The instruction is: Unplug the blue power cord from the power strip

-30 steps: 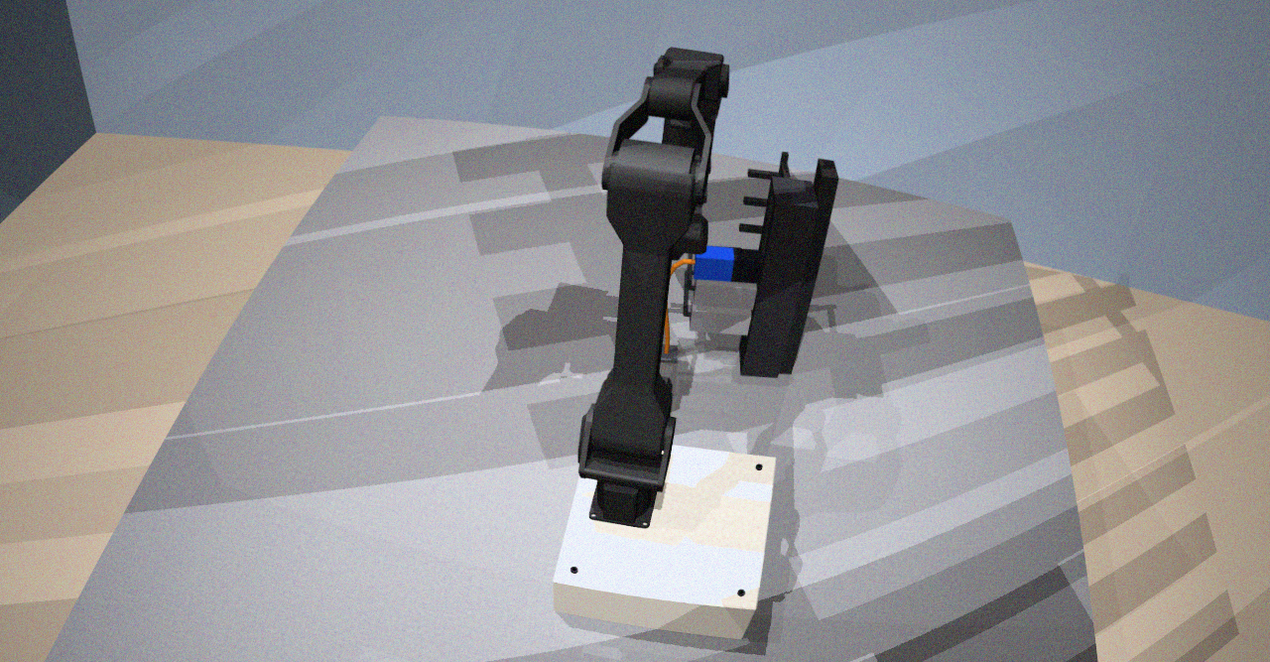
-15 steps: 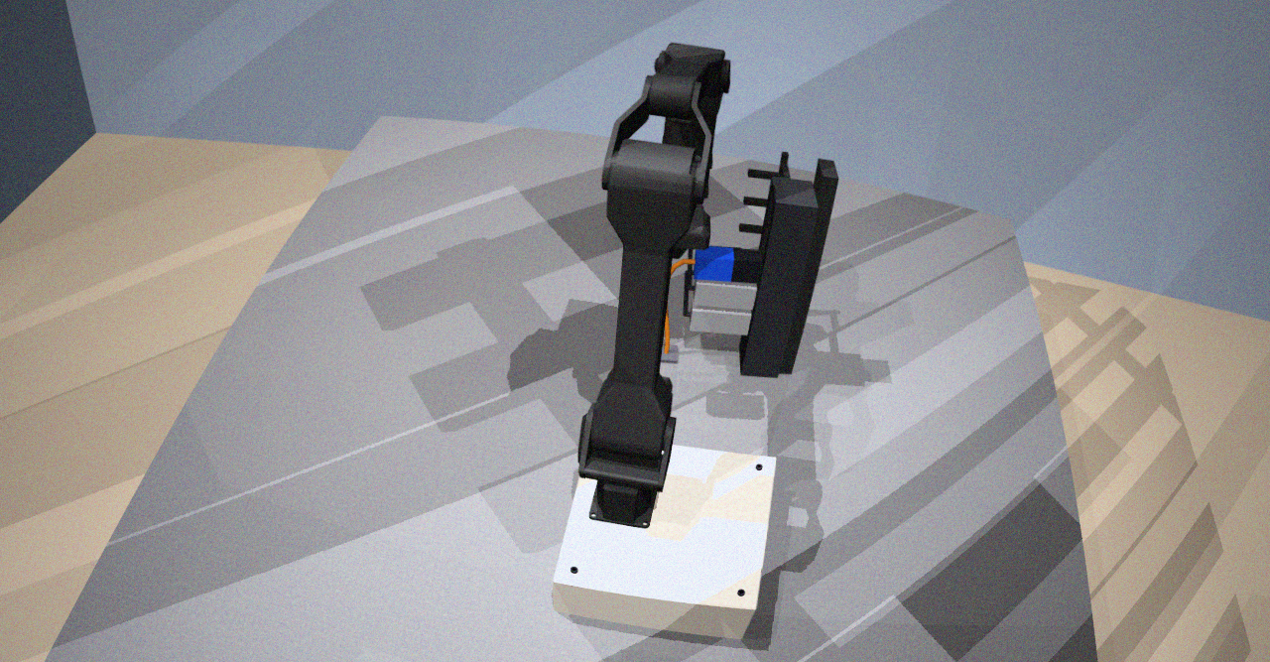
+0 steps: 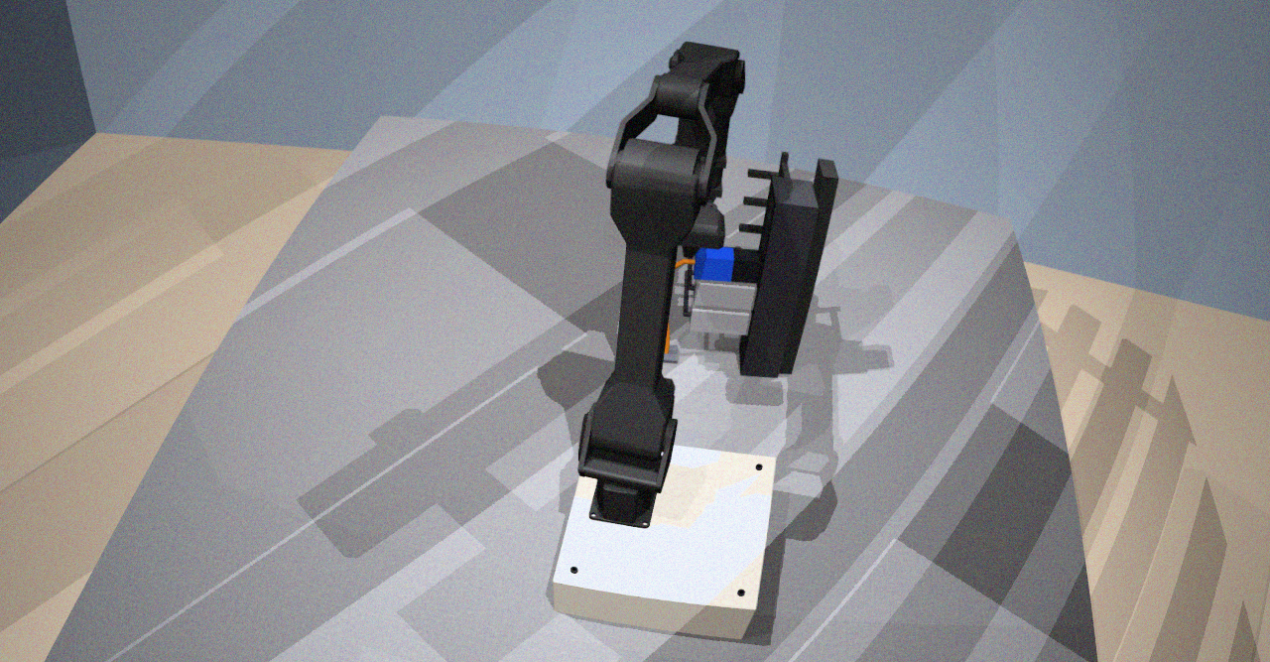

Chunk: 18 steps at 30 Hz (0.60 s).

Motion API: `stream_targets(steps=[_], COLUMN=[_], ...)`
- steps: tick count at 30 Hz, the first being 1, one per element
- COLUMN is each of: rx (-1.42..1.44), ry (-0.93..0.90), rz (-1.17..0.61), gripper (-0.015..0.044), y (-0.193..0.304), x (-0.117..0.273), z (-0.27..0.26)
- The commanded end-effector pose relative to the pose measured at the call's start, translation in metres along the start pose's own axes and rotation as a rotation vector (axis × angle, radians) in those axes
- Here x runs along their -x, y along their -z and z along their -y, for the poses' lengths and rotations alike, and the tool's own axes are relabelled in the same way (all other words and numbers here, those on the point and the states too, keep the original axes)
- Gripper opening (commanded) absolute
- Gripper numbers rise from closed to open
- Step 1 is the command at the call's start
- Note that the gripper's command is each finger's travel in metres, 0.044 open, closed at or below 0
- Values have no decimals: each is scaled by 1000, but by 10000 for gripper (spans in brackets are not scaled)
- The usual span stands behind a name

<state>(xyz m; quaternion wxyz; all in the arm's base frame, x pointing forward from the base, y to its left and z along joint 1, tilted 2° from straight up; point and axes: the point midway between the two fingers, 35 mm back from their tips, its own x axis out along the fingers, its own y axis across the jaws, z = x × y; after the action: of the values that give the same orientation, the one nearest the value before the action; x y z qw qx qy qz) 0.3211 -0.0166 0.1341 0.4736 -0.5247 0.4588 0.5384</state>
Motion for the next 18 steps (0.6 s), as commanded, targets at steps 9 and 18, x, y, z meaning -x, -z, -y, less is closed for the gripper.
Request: stream_targets(steps=[9, 18], rx=[1, 1], ry=[-5, -5], rz=[-2, -2], gripper=[160, 160], y=[21, 26], x=[-1, -3], z=[-1, -1])
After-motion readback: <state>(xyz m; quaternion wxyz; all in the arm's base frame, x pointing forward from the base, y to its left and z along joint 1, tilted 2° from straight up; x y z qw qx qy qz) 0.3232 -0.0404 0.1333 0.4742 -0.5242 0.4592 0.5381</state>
